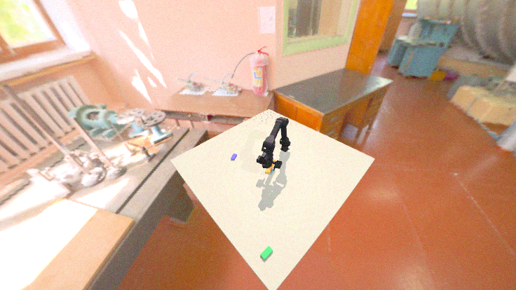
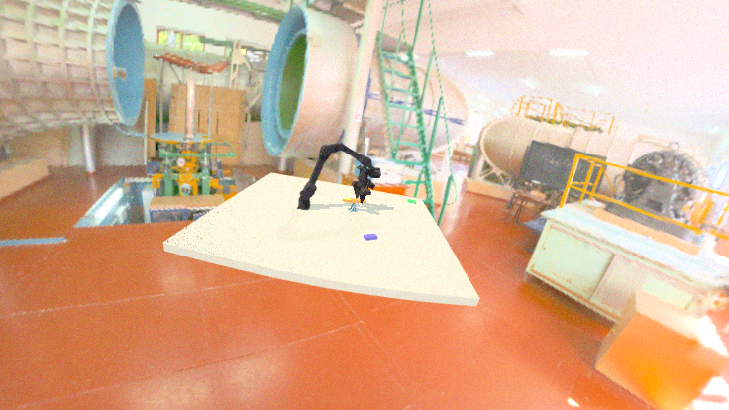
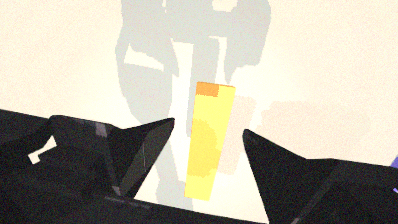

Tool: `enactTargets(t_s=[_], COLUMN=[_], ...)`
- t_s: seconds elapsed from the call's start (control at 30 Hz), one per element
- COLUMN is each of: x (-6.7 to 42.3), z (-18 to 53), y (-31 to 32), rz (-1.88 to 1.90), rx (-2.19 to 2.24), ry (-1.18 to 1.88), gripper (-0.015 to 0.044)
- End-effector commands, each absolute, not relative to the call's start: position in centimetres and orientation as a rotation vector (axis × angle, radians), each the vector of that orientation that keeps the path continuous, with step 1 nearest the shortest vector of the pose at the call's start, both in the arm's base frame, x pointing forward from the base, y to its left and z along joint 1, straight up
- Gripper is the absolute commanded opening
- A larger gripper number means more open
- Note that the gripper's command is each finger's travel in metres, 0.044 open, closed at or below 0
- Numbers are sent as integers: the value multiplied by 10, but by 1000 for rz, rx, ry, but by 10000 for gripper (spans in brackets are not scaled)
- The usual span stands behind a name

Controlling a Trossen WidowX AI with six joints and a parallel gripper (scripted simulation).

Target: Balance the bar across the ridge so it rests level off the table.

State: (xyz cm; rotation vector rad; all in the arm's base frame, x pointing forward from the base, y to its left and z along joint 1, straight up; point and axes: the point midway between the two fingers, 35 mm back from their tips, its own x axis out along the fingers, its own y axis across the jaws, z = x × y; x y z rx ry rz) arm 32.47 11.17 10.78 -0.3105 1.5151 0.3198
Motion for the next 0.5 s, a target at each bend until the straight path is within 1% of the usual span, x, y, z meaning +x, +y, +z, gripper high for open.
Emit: enactTargets(t_s=[0.0, 0.1, 0.37, 0.47], x=[325, 326, 323, 322], z=[108, 115, 201, 208], y=[112, 112, 111, 111], rz=[319, 319, 319, 319], rx=[-311, -311, -311, -311], ry=[1515, 1515, 1515, 1515], gripper=[440, 440, 440, 440])
